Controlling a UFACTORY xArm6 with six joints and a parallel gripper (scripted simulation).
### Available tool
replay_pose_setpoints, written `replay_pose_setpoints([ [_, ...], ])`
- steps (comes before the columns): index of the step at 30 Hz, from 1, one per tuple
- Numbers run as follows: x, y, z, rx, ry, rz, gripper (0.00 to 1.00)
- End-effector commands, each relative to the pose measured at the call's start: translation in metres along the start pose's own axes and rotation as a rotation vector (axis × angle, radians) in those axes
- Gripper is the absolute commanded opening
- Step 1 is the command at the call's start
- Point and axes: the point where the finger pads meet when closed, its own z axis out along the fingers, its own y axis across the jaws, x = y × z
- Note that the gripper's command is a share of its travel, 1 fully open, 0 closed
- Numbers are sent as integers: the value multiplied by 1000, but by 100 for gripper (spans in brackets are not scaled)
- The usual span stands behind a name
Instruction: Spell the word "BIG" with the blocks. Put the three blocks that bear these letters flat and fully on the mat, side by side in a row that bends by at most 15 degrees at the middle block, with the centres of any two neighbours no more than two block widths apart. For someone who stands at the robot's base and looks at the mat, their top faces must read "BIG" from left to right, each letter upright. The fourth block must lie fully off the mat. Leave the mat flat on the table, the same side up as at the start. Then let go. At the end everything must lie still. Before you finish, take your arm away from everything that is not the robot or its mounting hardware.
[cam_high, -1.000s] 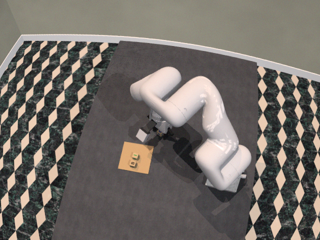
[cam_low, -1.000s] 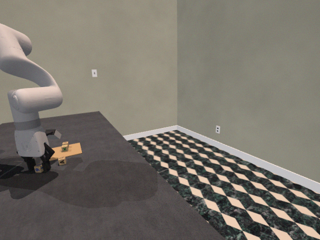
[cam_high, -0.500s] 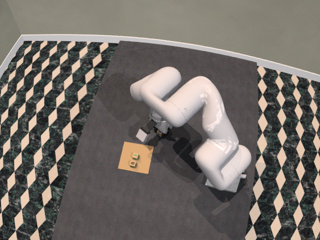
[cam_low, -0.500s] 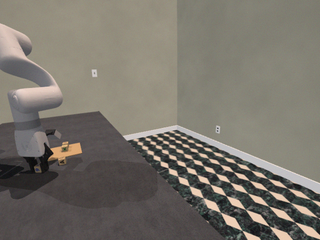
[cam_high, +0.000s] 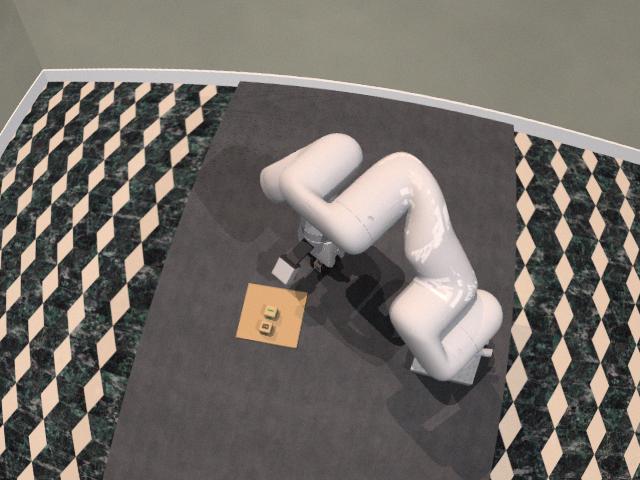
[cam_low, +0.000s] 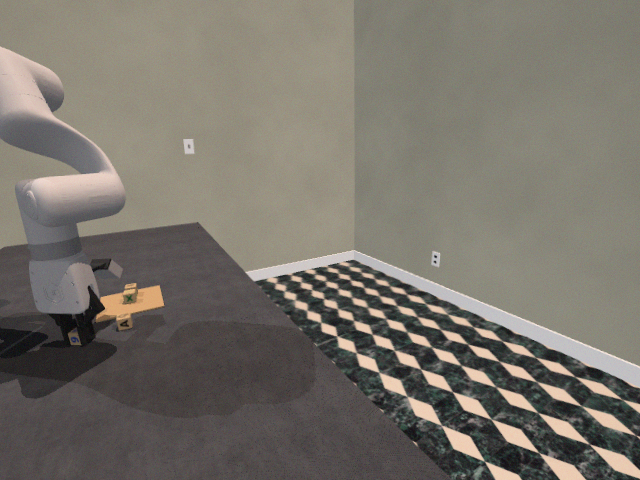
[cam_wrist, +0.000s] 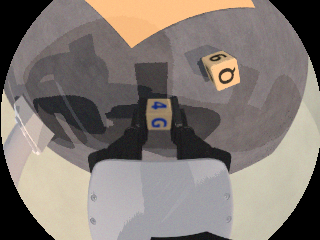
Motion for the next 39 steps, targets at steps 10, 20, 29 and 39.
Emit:
replay_pose_setpoints([
  [10, 0, 1, -1, -3, 0, 0, 21],
  [20, 0, 1, -1, -3, 0, 0, 21],
  [29, 0, 1, -1, -3, 0, 0, 21],
  [39, 0, 1, -28, -3, 0, 0, 21],
])
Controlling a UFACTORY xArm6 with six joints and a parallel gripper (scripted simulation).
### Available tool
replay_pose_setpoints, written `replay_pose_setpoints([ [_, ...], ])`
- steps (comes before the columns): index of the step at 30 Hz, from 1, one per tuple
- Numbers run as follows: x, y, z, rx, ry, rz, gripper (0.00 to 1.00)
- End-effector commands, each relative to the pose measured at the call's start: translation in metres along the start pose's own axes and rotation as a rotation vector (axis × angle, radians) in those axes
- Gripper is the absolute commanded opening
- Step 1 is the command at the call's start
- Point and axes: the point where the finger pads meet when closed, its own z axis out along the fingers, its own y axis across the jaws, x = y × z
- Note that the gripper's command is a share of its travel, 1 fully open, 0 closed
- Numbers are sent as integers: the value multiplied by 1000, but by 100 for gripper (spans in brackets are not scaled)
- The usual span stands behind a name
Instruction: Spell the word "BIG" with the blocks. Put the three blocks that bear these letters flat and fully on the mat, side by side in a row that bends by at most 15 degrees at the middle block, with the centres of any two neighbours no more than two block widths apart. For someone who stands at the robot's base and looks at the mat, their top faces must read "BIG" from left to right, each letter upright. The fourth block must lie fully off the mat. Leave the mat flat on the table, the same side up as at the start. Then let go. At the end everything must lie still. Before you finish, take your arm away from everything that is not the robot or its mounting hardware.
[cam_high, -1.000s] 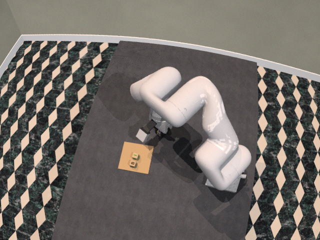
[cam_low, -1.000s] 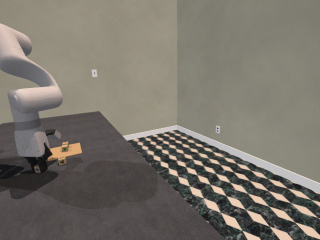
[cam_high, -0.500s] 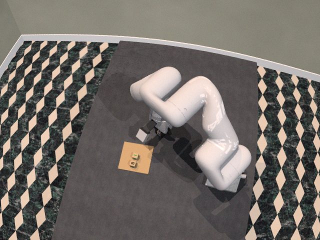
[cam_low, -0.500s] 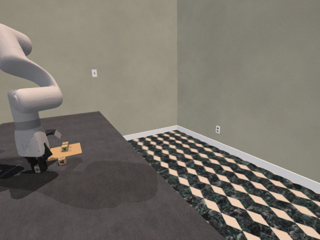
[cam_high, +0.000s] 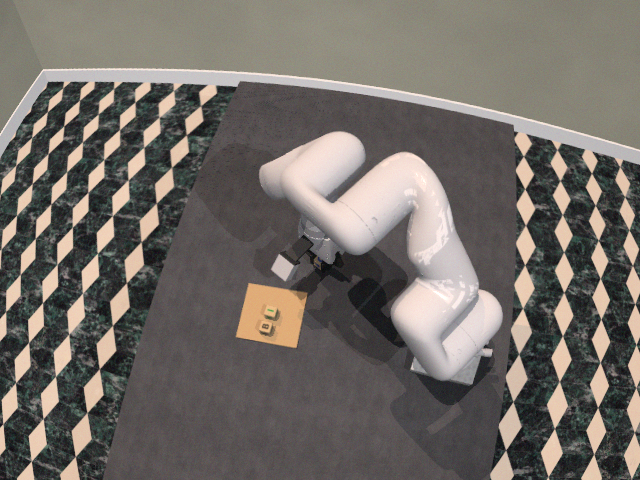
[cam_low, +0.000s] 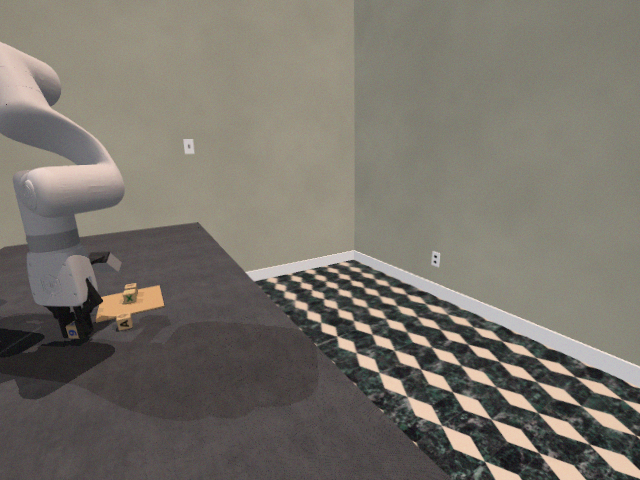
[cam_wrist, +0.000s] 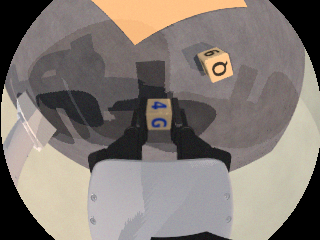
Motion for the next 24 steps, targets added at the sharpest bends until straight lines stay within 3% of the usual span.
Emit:
replay_pose_setpoints([
  [1, 0, 1, -21, -4, 0, 0, 21],
  [10, 0, 1, -80, -4, 0, 0, 21],
  [24, 1, 1, -87, -4, 0, -6, 21],
])
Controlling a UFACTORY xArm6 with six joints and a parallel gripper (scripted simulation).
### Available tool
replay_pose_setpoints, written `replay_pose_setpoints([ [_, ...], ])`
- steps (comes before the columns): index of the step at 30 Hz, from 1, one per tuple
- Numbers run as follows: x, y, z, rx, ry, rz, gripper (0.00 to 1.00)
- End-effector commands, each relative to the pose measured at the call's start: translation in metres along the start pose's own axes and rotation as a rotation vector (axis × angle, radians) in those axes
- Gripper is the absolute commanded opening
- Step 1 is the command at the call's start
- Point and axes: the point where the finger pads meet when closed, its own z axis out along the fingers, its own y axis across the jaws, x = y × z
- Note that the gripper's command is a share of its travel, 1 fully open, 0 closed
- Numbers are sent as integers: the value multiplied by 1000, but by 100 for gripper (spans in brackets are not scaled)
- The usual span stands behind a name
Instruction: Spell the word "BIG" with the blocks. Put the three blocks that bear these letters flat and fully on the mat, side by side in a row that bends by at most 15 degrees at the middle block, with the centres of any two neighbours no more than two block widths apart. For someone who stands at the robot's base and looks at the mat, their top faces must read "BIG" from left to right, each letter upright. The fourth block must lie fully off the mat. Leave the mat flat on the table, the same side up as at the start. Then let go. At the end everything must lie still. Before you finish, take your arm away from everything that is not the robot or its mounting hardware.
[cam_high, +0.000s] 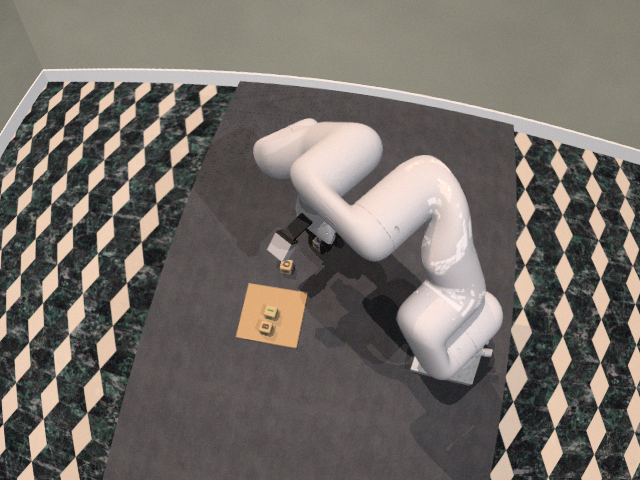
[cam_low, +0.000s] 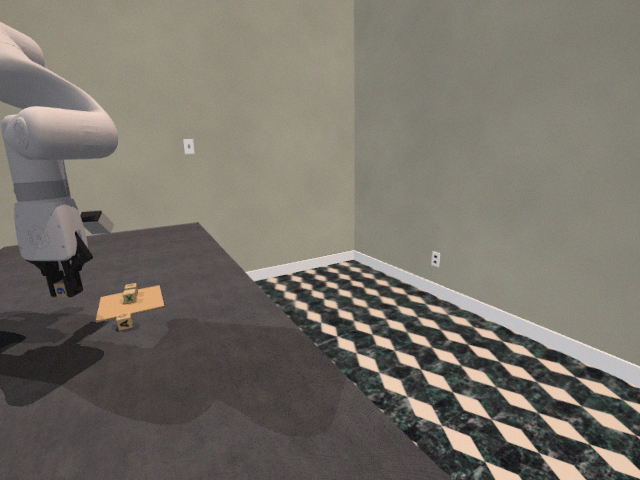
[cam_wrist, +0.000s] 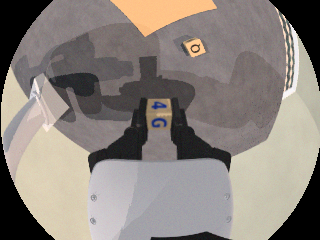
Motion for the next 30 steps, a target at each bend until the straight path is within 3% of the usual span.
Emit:
replay_pose_setpoints([
  [1, 9, 4, -2, -4, -1, -37, 21],
  [3, 37, 11, -4, -5, -3, -144, 21],
  [10, 65, 15, -5, -5, -3, -247, 21],
  [11, 85, 17, -5, -5, -3, -318, 21],
  [18, 130, 18, -6, -4, -1, -476, 21],
  [30, 132, 17, -6, -4, -1, -485, 21],
])
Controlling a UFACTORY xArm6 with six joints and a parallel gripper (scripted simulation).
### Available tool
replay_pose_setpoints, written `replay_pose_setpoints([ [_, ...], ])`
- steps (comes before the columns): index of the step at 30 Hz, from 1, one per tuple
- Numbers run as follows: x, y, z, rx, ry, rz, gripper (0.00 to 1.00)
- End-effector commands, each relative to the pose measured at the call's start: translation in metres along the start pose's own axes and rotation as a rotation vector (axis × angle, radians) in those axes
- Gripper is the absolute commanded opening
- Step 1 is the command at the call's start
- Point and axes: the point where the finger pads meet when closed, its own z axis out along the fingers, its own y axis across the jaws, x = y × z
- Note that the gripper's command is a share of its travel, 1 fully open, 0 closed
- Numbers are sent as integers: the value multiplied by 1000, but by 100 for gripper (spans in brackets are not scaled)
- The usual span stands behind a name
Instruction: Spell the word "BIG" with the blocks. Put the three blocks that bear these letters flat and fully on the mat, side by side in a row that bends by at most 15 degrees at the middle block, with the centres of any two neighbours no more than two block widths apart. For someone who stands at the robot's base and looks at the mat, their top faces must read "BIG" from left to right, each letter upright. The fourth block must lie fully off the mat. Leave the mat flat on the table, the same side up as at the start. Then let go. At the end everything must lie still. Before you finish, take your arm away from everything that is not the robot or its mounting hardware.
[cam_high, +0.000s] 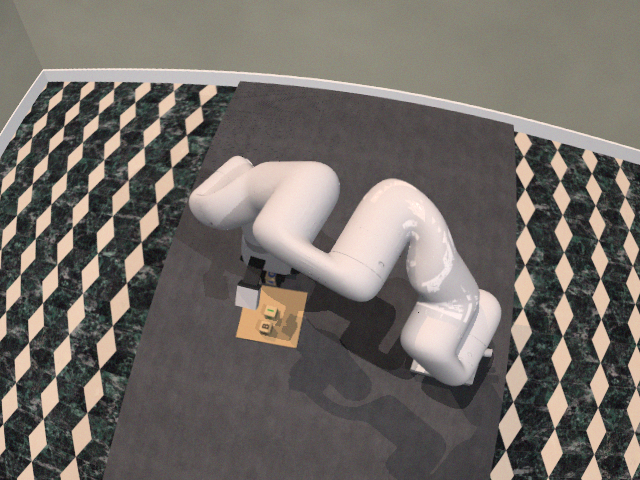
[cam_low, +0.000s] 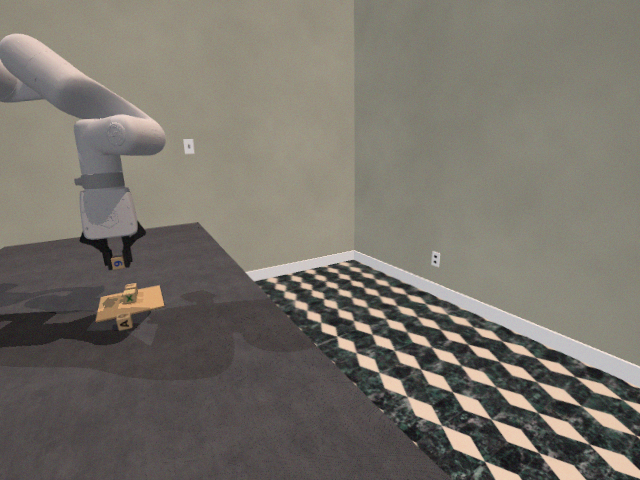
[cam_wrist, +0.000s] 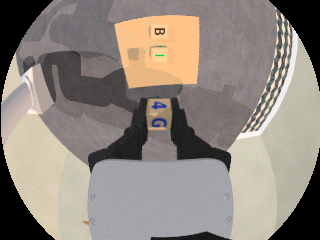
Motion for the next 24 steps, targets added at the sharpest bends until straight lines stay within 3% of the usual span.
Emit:
replay_pose_setpoints([
  [1, 1, 2, -1, -3, -1, -3, 21],
  [14, 1, 2, 14, -3, -1, -3, 21],
  [24, 1, 2, 61, -3, -1, -3, 21],
])
